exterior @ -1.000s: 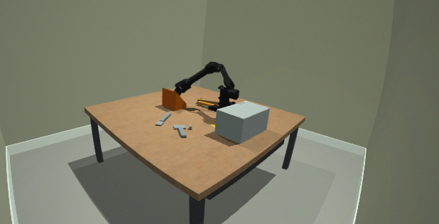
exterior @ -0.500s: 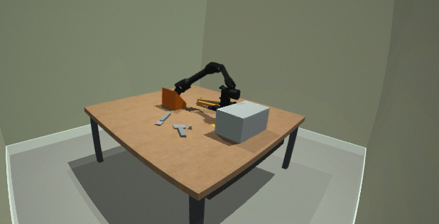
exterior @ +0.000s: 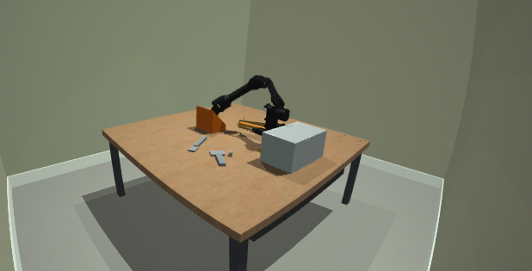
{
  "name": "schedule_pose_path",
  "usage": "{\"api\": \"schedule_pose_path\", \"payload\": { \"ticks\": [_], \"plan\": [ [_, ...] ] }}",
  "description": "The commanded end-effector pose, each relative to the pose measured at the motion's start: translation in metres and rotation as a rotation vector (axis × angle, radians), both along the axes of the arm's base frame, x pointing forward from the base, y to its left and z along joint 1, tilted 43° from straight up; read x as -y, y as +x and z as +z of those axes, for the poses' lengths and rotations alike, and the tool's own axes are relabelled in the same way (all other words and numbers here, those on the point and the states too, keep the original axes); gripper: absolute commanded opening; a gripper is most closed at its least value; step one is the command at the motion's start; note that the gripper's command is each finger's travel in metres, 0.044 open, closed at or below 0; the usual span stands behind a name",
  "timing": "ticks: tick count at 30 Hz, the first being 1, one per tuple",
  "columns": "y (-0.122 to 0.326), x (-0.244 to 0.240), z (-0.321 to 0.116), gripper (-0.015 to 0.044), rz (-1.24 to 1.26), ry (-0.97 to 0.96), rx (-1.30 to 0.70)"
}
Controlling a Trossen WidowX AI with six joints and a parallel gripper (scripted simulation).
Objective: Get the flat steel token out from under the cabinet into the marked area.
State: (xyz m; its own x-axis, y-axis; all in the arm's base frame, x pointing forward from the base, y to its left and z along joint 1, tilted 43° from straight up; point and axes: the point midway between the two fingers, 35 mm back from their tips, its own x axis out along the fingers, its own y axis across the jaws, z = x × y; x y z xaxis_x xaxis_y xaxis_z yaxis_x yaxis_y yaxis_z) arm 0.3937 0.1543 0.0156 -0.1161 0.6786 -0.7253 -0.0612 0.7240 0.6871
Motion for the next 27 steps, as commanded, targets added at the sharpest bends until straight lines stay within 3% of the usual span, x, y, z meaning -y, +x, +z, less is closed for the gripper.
{"api": "schedule_pose_path", "payload": {
  "ticks": [1, 27],
  "plan": [
    [0.001, 0.005, -0.007, 0.0000, 0.001, -0.006, 0.003],
    [0.002, 0.025, -0.025, 0.0000, 0.001, -0.007, 0.003]
  ]
}}
